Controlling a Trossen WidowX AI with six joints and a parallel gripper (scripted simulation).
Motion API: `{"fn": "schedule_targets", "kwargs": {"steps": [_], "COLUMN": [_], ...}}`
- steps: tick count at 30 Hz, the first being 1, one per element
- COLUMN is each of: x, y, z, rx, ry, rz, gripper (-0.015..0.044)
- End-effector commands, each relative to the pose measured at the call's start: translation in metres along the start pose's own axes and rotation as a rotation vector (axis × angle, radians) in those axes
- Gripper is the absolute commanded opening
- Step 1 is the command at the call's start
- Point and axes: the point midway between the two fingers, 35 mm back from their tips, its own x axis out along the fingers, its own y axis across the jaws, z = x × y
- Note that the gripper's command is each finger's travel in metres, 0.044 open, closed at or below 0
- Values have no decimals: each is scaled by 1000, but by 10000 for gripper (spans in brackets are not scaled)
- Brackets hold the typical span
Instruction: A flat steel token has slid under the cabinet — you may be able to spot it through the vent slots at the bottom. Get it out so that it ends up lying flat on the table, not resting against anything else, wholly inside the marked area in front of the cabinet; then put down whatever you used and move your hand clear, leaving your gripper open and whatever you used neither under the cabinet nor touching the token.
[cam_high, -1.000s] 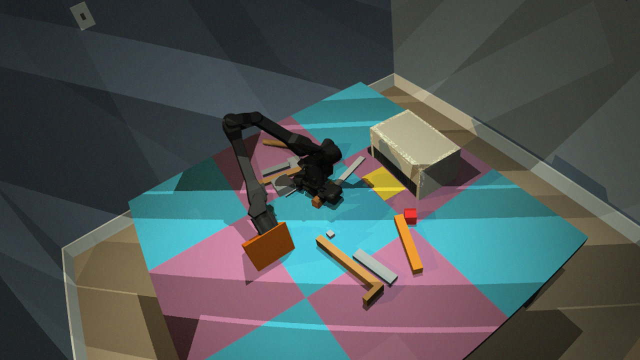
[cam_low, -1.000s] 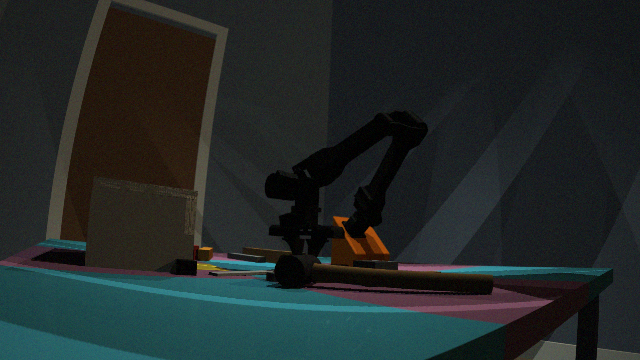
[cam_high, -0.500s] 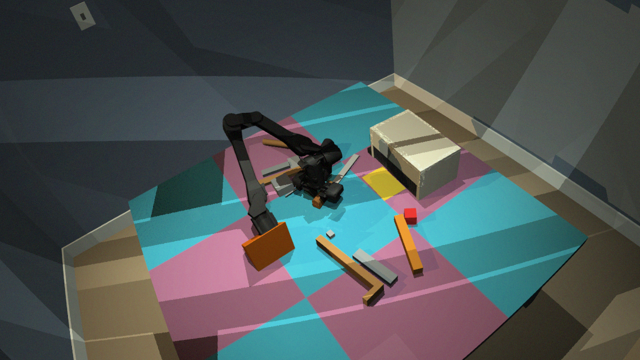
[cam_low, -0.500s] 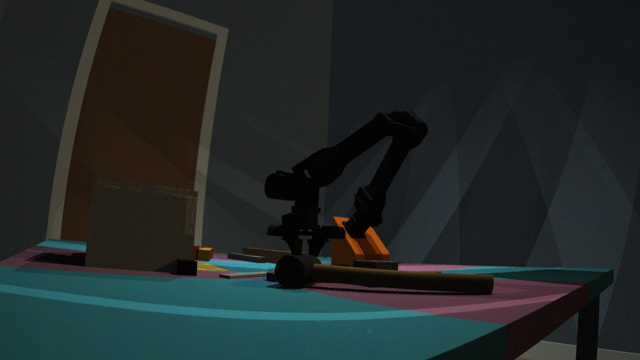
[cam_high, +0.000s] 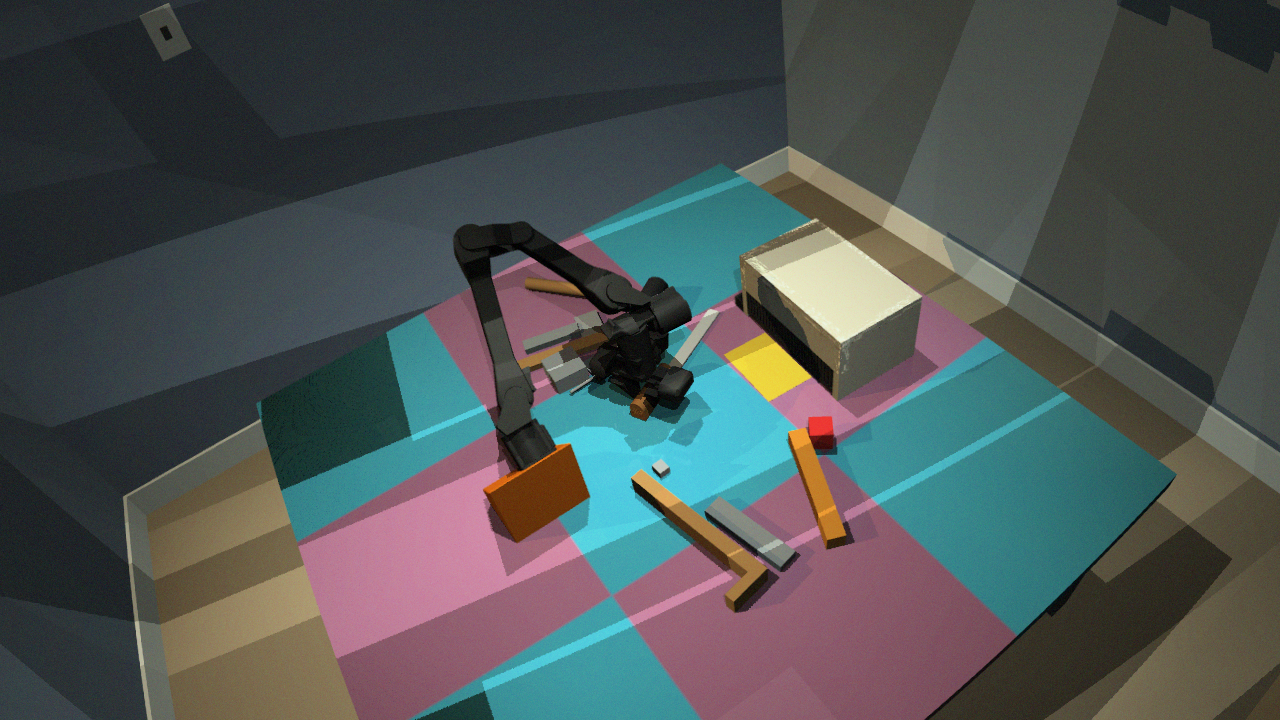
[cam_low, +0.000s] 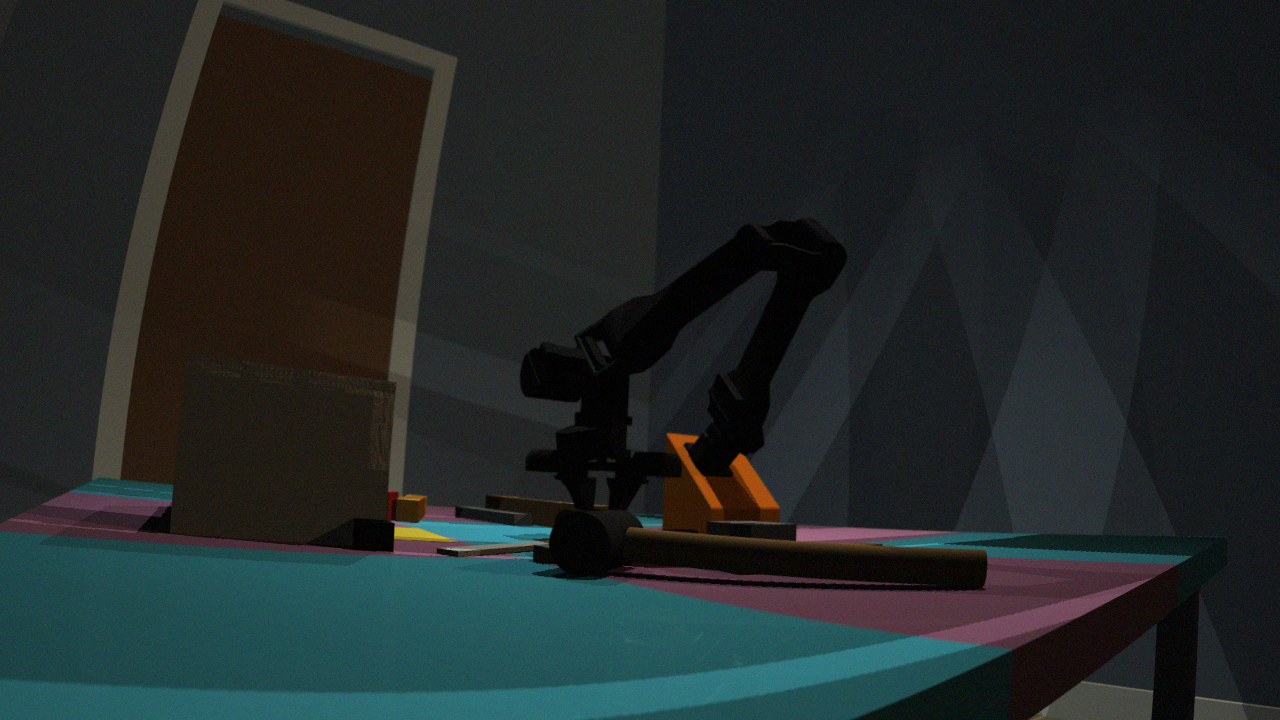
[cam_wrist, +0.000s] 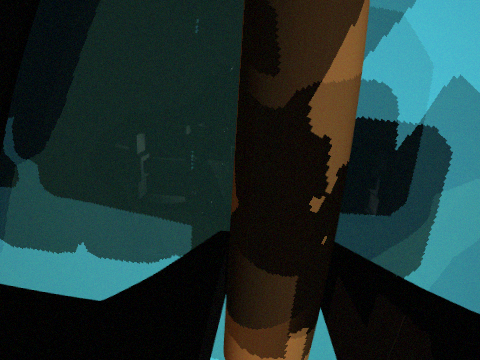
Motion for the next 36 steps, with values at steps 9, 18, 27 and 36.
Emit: {"fn": "schedule_targets", "kwargs": {"steps": [9,18,27,36], "x": [-1,-1,-2,-2], "y": [-14,-22,-31,-40], "z": [-1,-3,-6,-8], "rx": [-5,-9,-11,-12], "ry": [-4,-4,-4,-4], "rz": [-5,-5,-5,-6], "gripper": [0,0,0,0]}}
